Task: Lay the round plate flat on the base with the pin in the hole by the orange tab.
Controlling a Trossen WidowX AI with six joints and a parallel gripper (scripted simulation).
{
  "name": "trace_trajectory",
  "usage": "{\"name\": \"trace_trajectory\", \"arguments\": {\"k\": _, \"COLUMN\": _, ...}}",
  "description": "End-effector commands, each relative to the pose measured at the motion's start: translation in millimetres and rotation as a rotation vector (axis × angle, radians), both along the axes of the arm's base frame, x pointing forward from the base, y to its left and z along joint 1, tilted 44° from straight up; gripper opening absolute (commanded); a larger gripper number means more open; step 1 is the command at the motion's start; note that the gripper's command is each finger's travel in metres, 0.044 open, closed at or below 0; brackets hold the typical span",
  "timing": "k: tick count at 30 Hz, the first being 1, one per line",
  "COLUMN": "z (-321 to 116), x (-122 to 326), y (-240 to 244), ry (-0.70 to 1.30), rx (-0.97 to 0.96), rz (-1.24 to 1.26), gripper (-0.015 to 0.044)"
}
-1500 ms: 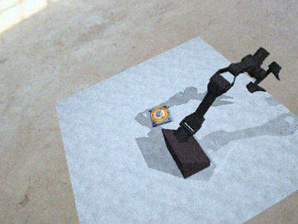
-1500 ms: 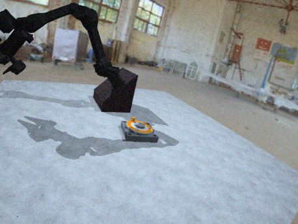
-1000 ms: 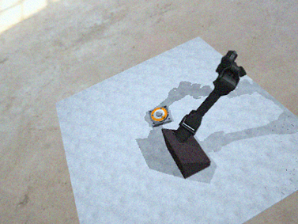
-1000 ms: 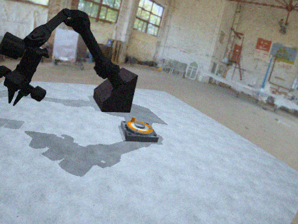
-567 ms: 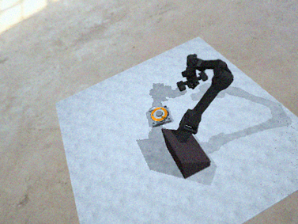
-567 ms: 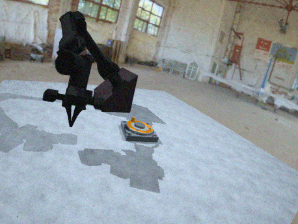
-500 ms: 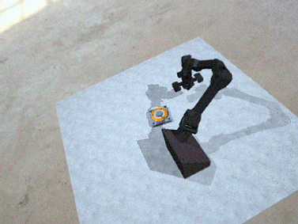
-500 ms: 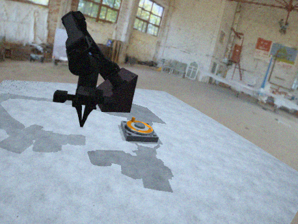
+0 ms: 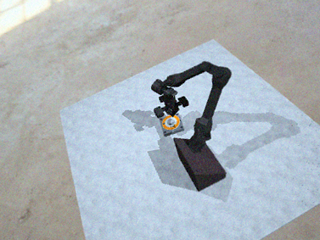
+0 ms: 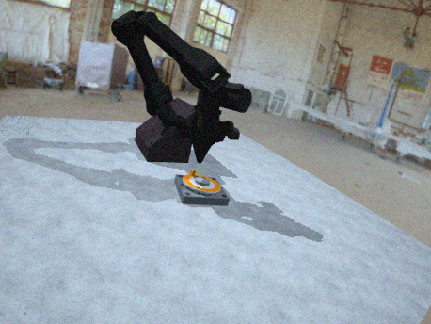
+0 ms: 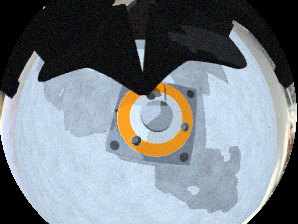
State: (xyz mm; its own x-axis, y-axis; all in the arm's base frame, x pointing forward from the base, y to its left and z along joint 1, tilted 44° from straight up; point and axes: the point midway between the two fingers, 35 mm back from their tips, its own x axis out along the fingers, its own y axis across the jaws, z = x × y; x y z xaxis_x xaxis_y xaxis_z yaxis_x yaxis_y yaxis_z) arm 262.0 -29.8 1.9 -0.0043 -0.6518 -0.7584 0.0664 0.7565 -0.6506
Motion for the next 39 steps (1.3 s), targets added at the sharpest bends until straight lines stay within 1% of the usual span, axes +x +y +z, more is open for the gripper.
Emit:
{"name": "trace_trajectory", "arguments": {"k": 1, "z": -16, "x": -31, "y": 22, "ry": 0.035, "rx": -0.042, "rz": -0.01, "gripper": 0.0}}
{"name": "trace_trajectory", "arguments": {"k": 3, "z": -18, "x": -38, "y": 25, "ry": 0.041, "rx": -0.055, "rz": -0.011, "gripper": 0.0}}
{"name": "trace_trajectory", "arguments": {"k": 7, "z": -20, "x": -38, "y": 22, "ry": 0.041, "rx": -0.055, "rz": -0.011, "gripper": 0.0}}
{"name": "trace_trajectory", "arguments": {"k": 18, "z": -52, "x": -41, "y": -10, "ry": 0.041, "rx": -0.057, "rz": -0.011, "gripper": 0.0}}
{"name": "trace_trajectory", "arguments": {"k": 39, "z": -34, "x": -39, "y": -29, "ry": 0.041, "rx": -0.059, "rz": -0.011, "gripper": 0.0}}
